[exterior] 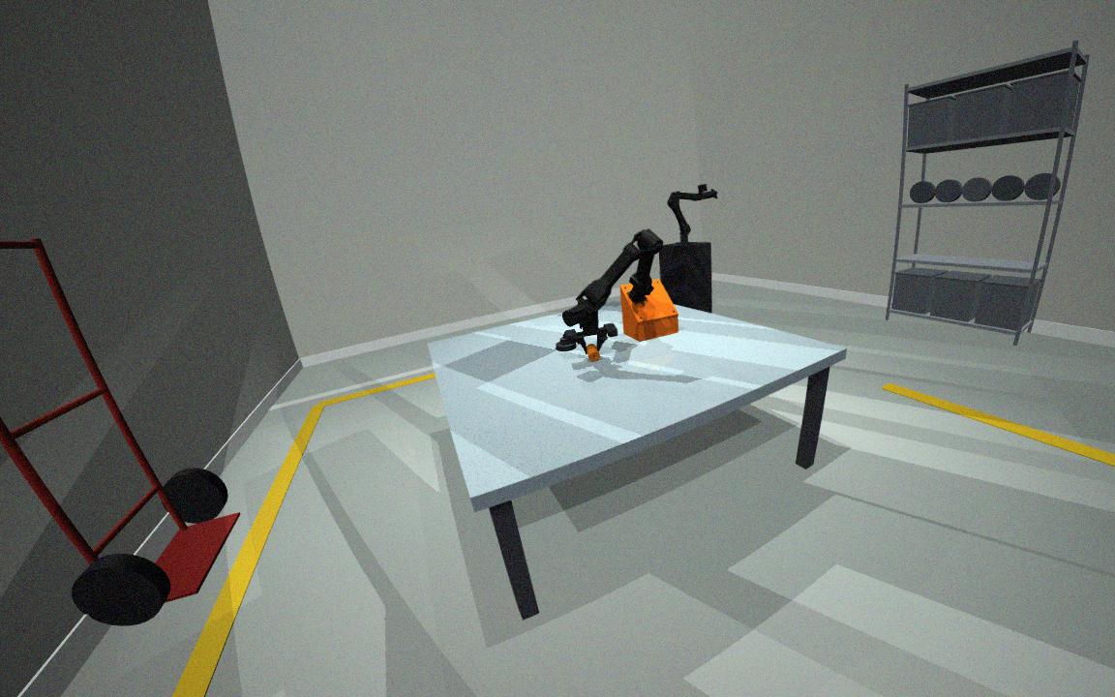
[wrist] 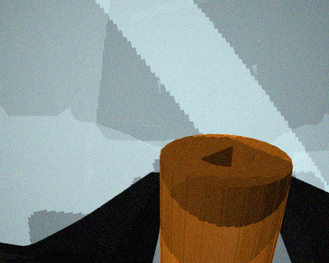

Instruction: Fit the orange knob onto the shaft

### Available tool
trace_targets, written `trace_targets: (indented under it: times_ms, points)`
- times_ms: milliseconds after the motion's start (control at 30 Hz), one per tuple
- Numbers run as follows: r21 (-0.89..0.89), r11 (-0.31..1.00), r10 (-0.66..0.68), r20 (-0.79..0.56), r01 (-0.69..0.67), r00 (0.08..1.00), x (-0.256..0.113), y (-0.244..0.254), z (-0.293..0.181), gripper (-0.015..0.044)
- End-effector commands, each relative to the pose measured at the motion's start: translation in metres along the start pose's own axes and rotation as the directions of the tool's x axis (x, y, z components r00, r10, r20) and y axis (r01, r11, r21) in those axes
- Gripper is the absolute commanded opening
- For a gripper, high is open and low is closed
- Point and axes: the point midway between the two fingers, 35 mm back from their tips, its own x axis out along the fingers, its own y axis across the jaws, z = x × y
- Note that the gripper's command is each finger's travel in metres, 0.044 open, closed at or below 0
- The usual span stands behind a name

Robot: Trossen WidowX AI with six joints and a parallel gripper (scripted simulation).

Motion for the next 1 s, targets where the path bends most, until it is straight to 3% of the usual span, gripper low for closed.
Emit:
trace_targets:
  times_ms: [0, 967]
  points:
    - [0.002, 1.000, 0.002, 0.058, -0.002, 0.998, -0.004, 0.001, -0.004, 0.0181]
    - [0.002, 1.000, -0.001, 0.519, 0.000, 0.855, -0.019, 0.001, -0.033, 0.0181]
